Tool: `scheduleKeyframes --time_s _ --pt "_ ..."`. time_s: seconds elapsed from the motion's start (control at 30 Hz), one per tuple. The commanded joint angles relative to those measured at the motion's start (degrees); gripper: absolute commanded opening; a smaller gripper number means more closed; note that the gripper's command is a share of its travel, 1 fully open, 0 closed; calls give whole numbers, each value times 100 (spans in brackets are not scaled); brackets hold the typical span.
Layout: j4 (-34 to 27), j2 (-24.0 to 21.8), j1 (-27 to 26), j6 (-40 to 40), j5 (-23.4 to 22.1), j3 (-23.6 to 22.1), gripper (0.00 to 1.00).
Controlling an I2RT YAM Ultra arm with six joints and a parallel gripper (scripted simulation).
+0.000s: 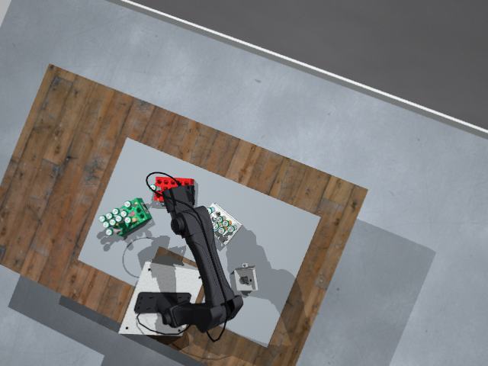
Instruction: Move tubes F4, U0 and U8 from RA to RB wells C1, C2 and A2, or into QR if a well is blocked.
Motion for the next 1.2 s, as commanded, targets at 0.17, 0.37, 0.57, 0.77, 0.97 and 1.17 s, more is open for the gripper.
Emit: scheduleKeyframes --time_s 0.17,0.37,0.57,0.77,0.97,1.17 --pt "-171 146 119 -28 11 345 30" --pt "-176 19 76 -66 45 373 30" --pt "53 316 302 -384 -130 19 30" --pt "284 676 721 -1053 -329 -123 30" --pt "507 1124 1151 -1765 -555 -22 30" --pt "650 1437 1429 -2272 -712 129 30"
